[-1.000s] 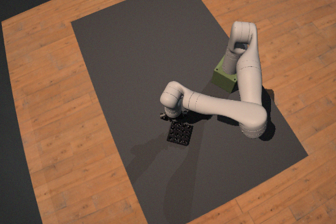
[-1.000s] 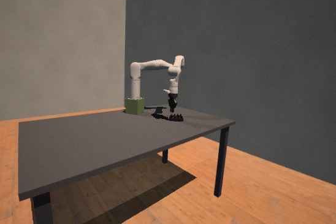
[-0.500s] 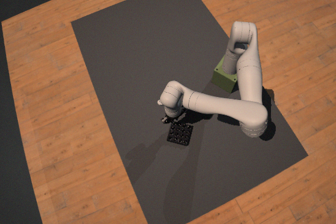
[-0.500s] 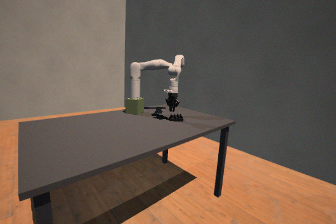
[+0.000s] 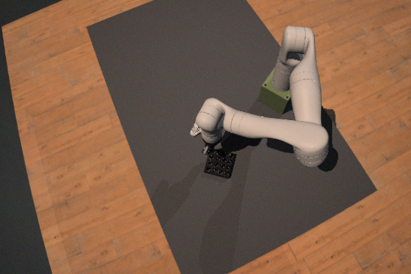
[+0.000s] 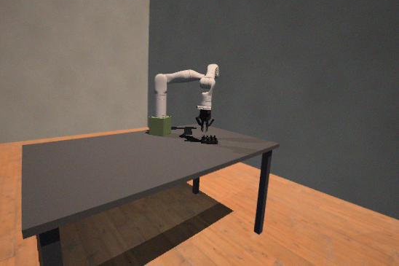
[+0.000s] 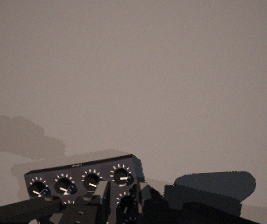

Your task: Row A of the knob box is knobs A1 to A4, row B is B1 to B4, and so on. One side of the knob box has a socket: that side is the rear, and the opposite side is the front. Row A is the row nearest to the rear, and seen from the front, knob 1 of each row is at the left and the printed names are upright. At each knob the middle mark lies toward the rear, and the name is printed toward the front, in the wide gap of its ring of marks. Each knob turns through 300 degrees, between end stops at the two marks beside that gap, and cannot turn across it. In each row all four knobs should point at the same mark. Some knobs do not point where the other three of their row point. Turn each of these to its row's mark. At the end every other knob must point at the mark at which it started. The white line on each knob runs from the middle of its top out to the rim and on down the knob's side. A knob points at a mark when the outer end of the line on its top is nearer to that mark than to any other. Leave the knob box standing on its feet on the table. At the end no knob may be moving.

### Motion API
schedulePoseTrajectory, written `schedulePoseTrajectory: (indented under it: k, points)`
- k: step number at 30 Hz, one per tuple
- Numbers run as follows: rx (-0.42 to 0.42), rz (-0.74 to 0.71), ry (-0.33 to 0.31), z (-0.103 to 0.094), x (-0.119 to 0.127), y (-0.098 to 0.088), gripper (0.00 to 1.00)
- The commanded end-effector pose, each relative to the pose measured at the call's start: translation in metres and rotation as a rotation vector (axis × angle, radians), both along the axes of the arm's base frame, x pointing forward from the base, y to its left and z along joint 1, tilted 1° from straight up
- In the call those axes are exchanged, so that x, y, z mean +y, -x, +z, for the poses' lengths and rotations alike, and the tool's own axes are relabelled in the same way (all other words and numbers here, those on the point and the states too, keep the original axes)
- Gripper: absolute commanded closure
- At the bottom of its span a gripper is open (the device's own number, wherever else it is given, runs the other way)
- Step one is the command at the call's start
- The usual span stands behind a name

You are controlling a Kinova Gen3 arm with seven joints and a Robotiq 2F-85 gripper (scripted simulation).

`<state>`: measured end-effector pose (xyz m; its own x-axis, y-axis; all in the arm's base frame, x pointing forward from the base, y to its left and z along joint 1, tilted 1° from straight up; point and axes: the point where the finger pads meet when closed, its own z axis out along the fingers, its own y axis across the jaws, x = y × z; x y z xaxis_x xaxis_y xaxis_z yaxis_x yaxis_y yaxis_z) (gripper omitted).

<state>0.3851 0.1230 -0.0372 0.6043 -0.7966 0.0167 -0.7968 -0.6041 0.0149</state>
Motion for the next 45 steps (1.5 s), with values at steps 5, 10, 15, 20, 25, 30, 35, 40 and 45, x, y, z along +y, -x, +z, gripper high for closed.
schedulePoseTrajectory:
  k: [5,10,15,20,25,30,35,40,45]
  points:
    - [-0.003,0.18,-0.006,0.004,0.0017,-0.0017,0.81]
    - [-0.003,0.277,-0.006,0.0053,0.0019,-0.0022,0.81]
    - [-0.003,0.351,-0.005,0.0064,0.0022,-0.0027,0.81]
    - [-0.003,0.413,-0.005,0.0072,0.0024,-0.0031,0.81]
    - [-0.003,0.444,-0.005,0.0077,0.0025,-0.0033,0.81]
    - [-0.003,0.451,-0.005,0.0078,0.0025,-0.0033,0.81]
    - [-0.003,0.452,-0.005,0.0078,0.0025,-0.0033,0.81]
    - [-0.003,0.452,-0.005,0.0078,0.0025,-0.0033,0.81]
    - [-0.003,0.452,-0.005,0.0078,0.0025,-0.0033,0.81]
